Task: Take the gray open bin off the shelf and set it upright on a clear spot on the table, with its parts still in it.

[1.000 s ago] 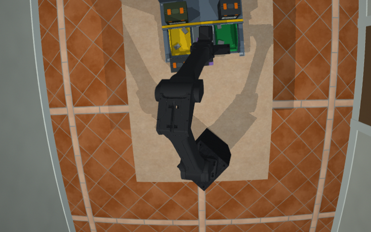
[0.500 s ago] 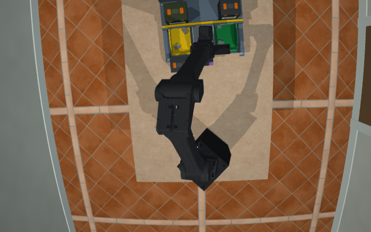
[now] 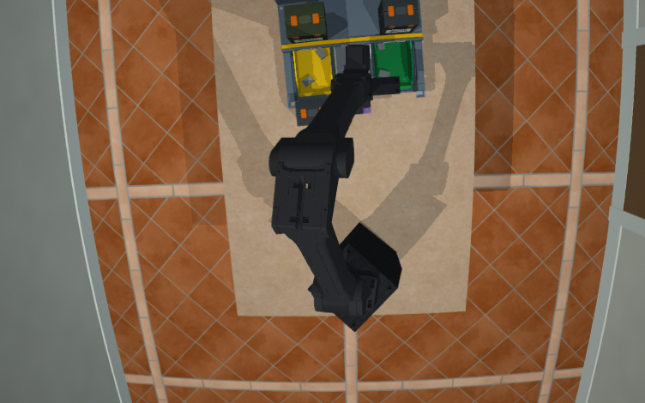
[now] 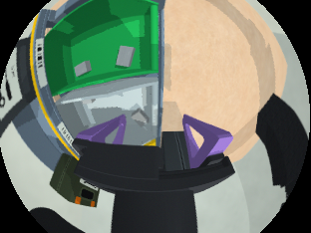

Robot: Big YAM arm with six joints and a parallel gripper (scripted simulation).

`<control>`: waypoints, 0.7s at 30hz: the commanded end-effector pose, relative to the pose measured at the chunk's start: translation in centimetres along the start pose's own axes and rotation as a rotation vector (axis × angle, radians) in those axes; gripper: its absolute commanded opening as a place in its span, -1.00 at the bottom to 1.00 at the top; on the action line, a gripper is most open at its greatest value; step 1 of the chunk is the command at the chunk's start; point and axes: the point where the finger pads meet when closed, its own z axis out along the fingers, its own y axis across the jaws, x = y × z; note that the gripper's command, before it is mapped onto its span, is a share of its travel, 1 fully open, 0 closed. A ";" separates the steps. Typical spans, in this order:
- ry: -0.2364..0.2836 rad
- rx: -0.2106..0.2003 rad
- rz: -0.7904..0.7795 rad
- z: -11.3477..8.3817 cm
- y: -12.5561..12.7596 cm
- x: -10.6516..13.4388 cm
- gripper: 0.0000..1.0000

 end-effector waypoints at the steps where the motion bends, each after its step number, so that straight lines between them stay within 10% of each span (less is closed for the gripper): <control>1: -0.001 -0.009 -0.002 0.5 0.8 0.5 0.81; 21: -0.001 -0.011 -0.003 1.4 0.8 0.5 0.81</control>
